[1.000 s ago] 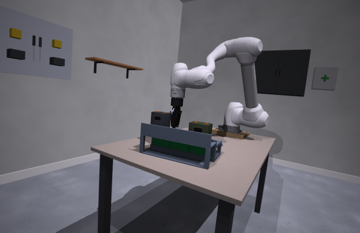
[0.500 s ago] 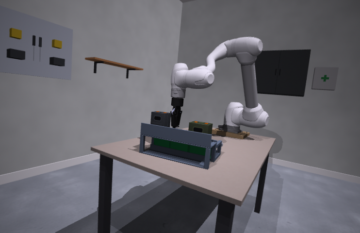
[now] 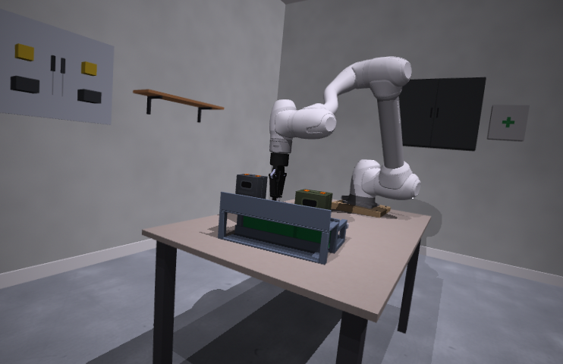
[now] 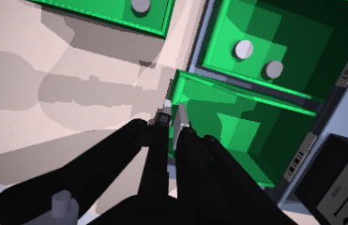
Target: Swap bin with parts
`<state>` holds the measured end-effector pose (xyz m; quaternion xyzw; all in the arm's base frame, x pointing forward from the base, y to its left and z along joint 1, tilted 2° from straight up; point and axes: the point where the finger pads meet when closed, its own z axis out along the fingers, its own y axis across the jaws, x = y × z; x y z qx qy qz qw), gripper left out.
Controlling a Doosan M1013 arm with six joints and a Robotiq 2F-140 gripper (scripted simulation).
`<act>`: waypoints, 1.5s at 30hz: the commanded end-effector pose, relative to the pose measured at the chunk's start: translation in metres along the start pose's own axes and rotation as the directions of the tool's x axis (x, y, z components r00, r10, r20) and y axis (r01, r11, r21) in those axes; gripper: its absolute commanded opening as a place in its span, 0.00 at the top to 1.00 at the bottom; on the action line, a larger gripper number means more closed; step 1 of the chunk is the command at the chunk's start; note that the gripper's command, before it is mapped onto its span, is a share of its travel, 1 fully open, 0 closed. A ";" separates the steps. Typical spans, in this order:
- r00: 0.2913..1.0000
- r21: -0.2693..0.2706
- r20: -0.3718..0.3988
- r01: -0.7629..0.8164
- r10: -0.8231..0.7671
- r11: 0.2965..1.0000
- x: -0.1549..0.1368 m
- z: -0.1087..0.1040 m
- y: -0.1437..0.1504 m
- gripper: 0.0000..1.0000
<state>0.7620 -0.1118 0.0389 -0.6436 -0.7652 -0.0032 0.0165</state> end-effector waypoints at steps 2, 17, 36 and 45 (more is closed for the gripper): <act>1.000 0.000 0.000 0.000 0.000 1.000 0.000 0.000 -0.012 0.90; 1.000 0.000 0.000 0.000 0.000 1.000 0.000 0.000 -0.050 0.90; 1.000 0.000 0.000 0.000 0.000 1.000 0.000 0.000 -0.100 0.90; 1.000 0.000 0.000 0.000 0.000 1.000 0.000 0.000 -0.115 0.90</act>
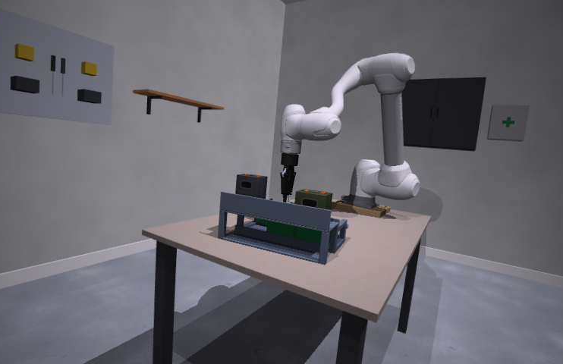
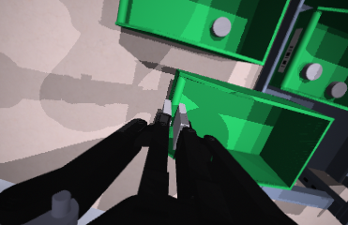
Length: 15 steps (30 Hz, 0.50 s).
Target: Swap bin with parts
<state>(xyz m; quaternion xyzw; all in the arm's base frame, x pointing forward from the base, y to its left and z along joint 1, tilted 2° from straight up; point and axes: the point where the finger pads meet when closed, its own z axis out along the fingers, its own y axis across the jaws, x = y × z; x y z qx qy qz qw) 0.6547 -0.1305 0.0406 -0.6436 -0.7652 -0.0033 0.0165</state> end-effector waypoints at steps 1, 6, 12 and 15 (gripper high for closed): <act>1.000 0.000 0.000 0.000 0.000 1.000 0.000 0.000 -0.008 0.90; 1.000 0.000 0.000 0.000 0.000 1.000 0.000 0.000 -0.015 0.90; 1.000 0.000 0.000 0.000 0.000 1.000 0.000 0.000 -0.019 0.90; 1.000 0.000 0.000 0.000 0.000 1.000 0.000 0.000 -0.021 0.90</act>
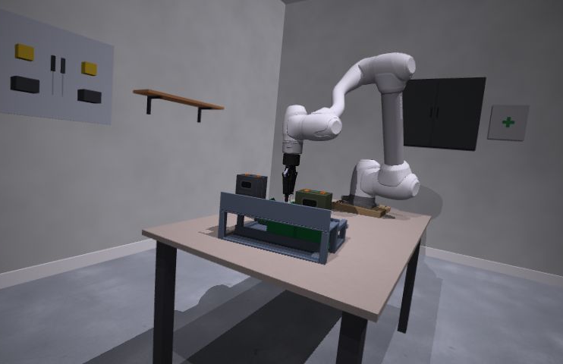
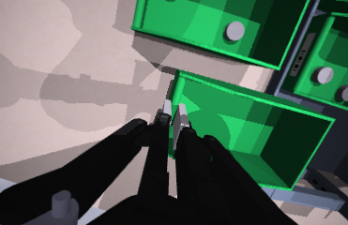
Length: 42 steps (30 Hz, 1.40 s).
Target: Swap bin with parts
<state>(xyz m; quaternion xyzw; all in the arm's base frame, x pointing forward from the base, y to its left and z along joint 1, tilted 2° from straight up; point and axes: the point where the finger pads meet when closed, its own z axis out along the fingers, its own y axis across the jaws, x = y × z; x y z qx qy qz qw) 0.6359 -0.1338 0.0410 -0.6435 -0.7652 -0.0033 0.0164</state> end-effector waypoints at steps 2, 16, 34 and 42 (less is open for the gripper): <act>1.000 0.000 0.000 0.000 0.000 1.000 0.000 0.000 -0.002 0.90; 1.000 0.000 0.000 0.000 0.000 1.000 0.000 0.000 -0.003 0.90; 1.000 0.000 0.000 0.000 0.000 1.000 0.000 0.000 -0.007 0.90; 1.000 0.000 0.000 0.000 0.000 1.000 0.000 0.000 -0.017 0.90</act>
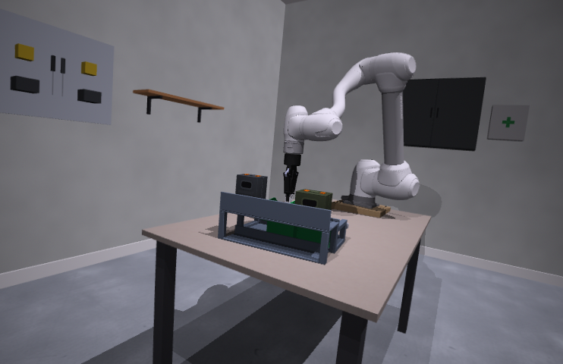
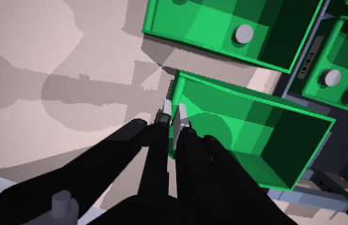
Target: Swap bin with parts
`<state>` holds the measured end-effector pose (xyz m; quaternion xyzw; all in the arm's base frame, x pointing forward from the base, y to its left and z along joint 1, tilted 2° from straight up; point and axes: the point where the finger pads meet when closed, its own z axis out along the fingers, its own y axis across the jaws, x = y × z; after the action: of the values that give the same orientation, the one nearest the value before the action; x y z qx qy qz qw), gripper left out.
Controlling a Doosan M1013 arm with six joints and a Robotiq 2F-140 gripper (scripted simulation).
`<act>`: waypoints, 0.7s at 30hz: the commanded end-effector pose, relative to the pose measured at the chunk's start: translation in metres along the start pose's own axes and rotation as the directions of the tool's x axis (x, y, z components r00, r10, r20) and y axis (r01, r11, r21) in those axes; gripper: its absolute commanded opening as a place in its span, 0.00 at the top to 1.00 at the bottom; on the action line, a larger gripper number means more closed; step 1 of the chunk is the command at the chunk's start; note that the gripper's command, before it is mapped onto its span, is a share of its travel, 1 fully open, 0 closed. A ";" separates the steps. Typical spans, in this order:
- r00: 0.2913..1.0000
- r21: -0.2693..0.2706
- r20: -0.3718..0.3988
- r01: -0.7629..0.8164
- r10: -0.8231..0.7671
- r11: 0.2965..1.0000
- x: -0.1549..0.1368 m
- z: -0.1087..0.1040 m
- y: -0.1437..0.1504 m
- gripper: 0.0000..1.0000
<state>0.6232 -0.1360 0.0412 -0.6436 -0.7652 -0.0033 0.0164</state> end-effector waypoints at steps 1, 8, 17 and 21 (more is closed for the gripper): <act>1.000 0.000 0.000 0.000 0.000 1.000 0.000 0.000 -0.006 0.90; 1.000 0.000 0.000 0.000 0.000 1.000 0.000 0.000 -0.013 0.90; 1.000 0.000 0.000 0.000 0.000 1.000 0.000 0.000 -0.023 0.90; 1.000 0.000 0.000 0.000 0.000 1.000 0.000 0.000 -0.025 0.90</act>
<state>0.5999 -0.1400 0.0415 -0.6435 -0.7652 -0.0033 0.0165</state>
